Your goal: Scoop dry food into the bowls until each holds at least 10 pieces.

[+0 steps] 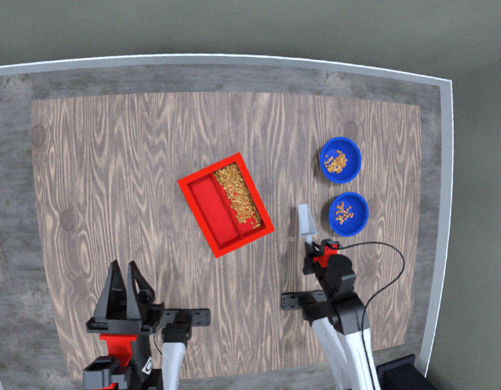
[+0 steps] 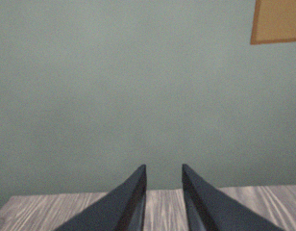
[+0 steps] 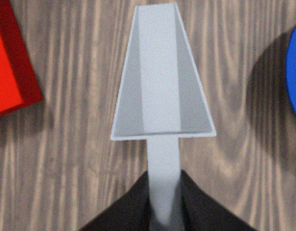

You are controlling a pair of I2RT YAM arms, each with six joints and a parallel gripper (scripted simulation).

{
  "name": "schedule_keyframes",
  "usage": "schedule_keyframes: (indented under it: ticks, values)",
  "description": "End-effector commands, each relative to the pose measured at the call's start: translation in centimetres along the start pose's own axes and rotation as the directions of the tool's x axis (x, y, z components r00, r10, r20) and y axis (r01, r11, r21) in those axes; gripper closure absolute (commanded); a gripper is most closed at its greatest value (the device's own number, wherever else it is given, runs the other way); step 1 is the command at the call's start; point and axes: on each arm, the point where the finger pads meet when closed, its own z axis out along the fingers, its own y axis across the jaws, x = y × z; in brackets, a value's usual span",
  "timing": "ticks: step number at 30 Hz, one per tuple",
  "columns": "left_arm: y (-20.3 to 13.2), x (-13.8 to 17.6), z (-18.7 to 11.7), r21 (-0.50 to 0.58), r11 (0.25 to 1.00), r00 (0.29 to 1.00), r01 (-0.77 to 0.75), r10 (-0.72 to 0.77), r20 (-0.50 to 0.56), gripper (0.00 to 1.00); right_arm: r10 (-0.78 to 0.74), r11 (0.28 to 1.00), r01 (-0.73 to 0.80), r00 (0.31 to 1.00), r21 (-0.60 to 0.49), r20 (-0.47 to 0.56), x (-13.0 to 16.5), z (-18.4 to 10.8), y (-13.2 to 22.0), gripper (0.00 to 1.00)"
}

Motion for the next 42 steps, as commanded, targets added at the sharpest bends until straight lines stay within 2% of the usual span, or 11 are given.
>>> schedule_keyframes:
  ticks: [1, 5, 6, 9, 12, 14, 17, 19, 29, 31, 42]
  values:
    - [-0.1, -3.7, -0.5, 0.006, 1.000, 0.994, 0.012, -0.013, 0.111, 0.73, -0.019, 1.000, 0.019, 1.000, -0.013, 0.017, -0.9, -0.7, 0.3, 1.00]
    - [-0.1, -3.7, -0.5, 0.006, 1.000, 0.994, 0.012, -0.013, 0.111, 0.73, -0.016, 1.000, 0.016, 1.000, -0.007, -0.001, -0.1, -0.2, 0.1, 1.00]
    - [-0.1, -3.7, -0.5, 0.006, 1.000, 0.994, 0.012, -0.013, 0.111, 0.73, -0.014, 1.000, 0.014, 0.999, 0.005, -0.040, 1.1, 0.7, -0.2, 1.00]
    - [-0.1, -3.7, -0.5, 0.006, 1.000, 0.994, 0.012, -0.013, 0.111, 0.73, -0.024, 1.000, 0.024, 0.998, -0.001, 0.050, -1.4, -1.0, 0.1, 1.00]
    - [-0.1, -3.7, -0.5, 0.006, 1.000, 0.994, 0.012, -0.013, 0.111, 0.73, -0.025, 1.000, 0.025, 0.999, -0.001, 0.039, -1.3, -0.7, 0.1, 1.00]
    - [-0.1, -3.7, -0.5, 0.006, 1.000, 0.994, 0.012, -0.013, 0.111, 0.73, -0.024, 1.000, 0.024, 1.000, 0.003, 0.014, -0.1, 0.9, 0.1, 1.00]
    - [-0.1, -3.7, -0.5, 0.006, 1.000, 0.994, 0.012, -0.013, 0.111, 0.73, -0.022, 1.000, 0.022, 0.998, 0.007, 0.058, -1.0, 0.3, 0.0, 1.00]
    - [-0.1, -3.7, -0.5, 0.006, 1.000, 0.994, 0.012, -0.013, 0.111, 0.73, -0.022, 1.000, 0.021, 0.999, 0.009, 0.032, -0.5, 1.1, -0.1, 1.00]
    - [-0.1, -3.7, -0.5, 0.006, 1.000, 0.994, 0.012, -0.013, 0.111, 0.73, -0.015, 1.000, 0.015, 0.998, 0.012, 0.058, -0.9, 1.1, -0.3, 1.00]
    - [-0.1, -3.7, -0.5, 0.006, 1.000, 0.994, 0.012, -0.013, 0.111, 0.73, -0.012, 1.000, 0.011, 0.999, 0.021, 0.032, 0.0, 2.2, -0.5, 1.00]
    - [-0.1, -3.7, -0.5, 0.006, 1.000, 0.994, 0.012, -0.013, 0.111, 0.73, -0.017, 1.000, 0.016, 0.999, 0.017, 0.050, -0.1, 2.8, -0.3, 1.00]
